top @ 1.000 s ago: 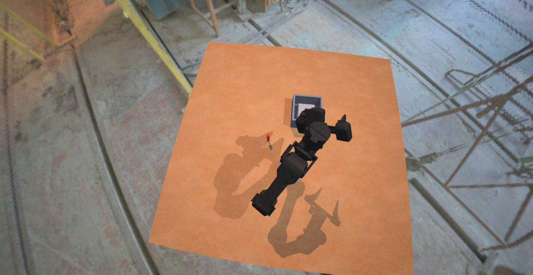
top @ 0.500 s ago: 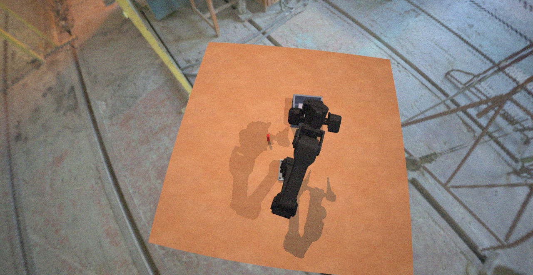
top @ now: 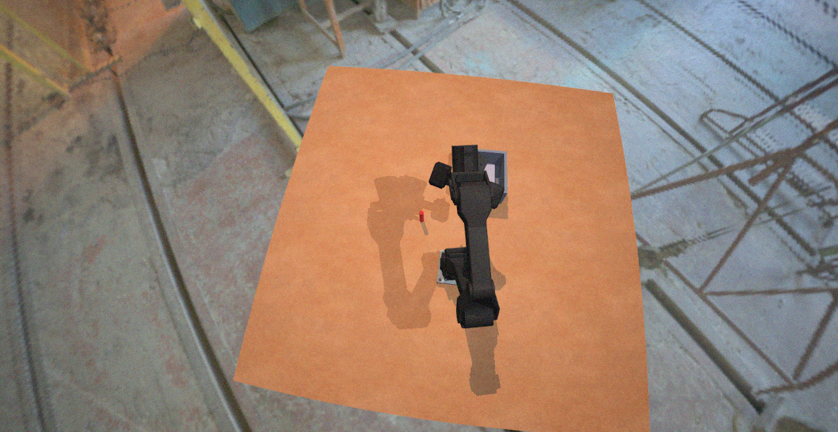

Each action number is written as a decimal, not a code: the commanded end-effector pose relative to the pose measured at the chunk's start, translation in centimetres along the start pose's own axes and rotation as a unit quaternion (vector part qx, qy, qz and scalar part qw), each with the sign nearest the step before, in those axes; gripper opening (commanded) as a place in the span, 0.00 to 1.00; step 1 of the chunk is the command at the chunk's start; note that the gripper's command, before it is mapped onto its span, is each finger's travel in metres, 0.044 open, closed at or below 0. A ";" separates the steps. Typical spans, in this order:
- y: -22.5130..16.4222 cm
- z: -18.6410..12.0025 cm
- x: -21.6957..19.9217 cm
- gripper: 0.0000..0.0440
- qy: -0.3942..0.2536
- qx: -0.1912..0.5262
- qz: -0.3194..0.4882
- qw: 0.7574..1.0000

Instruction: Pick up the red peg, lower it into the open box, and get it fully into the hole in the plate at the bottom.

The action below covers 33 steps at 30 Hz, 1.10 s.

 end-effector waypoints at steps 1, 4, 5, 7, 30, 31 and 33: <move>-1.7 1.9 2.0 1.00 0.000 0.055 0.033 0.998; -2.8 2.9 3.4 1.00 -0.002 0.086 0.053 0.995; -3.2 3.2 3.8 1.00 -0.004 0.096 0.059 0.994; -4.0 3.8 4.6 1.00 -0.008 0.114 0.072 0.991; -11.8 12.1 10.4 1.00 -0.062 0.203 0.217 0.953; -12.0 12.5 10.5 1.00 -0.061 0.202 0.221 0.952; -12.5 13.3 10.8 1.00 -0.058 0.200 0.230 0.951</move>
Point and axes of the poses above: the point midway between the two fingers, 35 mm back from their tips, its own z axis out along the fingers, its own x axis across the jaws, y = z × x, the point moved 1 cm from there along -z, back along the fingers, and after that the axes turned 10 degrees about -z, right-handed, at the moved point
